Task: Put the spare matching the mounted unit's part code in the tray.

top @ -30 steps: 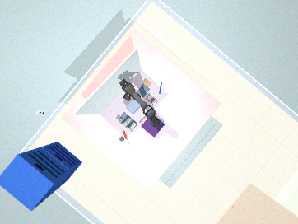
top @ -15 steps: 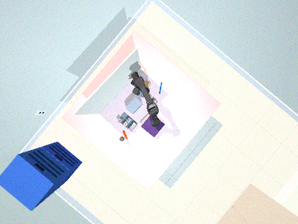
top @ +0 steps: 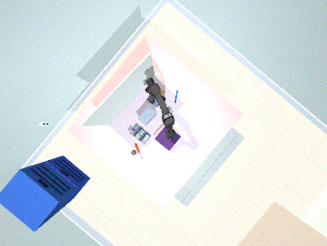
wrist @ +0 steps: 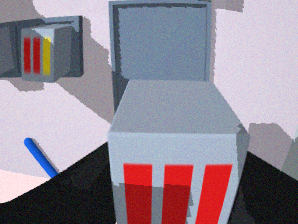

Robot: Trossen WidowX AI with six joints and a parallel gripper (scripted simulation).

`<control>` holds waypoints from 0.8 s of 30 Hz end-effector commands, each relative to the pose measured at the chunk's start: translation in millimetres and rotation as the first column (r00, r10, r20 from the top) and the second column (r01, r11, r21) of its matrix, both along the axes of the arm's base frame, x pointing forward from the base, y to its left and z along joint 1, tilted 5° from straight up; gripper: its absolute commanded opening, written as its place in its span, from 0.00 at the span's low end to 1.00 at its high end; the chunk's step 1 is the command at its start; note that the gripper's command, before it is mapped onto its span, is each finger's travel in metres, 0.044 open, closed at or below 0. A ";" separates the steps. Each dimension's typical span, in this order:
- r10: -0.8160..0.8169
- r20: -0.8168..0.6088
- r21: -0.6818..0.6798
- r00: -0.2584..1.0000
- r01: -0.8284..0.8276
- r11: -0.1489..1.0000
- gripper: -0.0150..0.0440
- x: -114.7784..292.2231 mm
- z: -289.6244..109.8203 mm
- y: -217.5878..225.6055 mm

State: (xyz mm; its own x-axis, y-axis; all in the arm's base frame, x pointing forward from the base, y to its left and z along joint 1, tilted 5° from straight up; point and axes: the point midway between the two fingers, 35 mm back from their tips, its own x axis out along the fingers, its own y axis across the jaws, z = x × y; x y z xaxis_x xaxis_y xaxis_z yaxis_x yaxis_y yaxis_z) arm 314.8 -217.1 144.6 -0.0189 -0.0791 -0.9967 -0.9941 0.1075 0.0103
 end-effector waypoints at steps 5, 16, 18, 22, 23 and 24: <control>0.003 -0.003 -0.001 1.000 -0.003 1.000 0.25 0.3 -7.7 -1.4; 0.003 -0.003 -0.001 1.000 -0.003 1.000 0.25 1.6 -17.3 -3.2; 0.003 -0.003 -0.001 1.000 -0.003 1.000 0.25 1.8 -19.1 -3.5; 0.003 -0.003 -0.001 1.000 -0.003 1.000 0.25 2.2 -22.6 -4.1; 0.003 -0.003 -0.001 1.000 -0.003 1.000 0.25 2.3 -23.5 -4.2; 0.003 -0.003 -0.001 1.000 -0.003 1.000 0.25 2.4 -24.3 -4.4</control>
State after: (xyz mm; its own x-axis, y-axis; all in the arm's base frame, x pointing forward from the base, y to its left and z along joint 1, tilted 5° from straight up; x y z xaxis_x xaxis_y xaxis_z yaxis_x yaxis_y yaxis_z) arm 317.7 -221.1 123.8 -0.0186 -0.0795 -0.9967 -0.9942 0.1074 0.0100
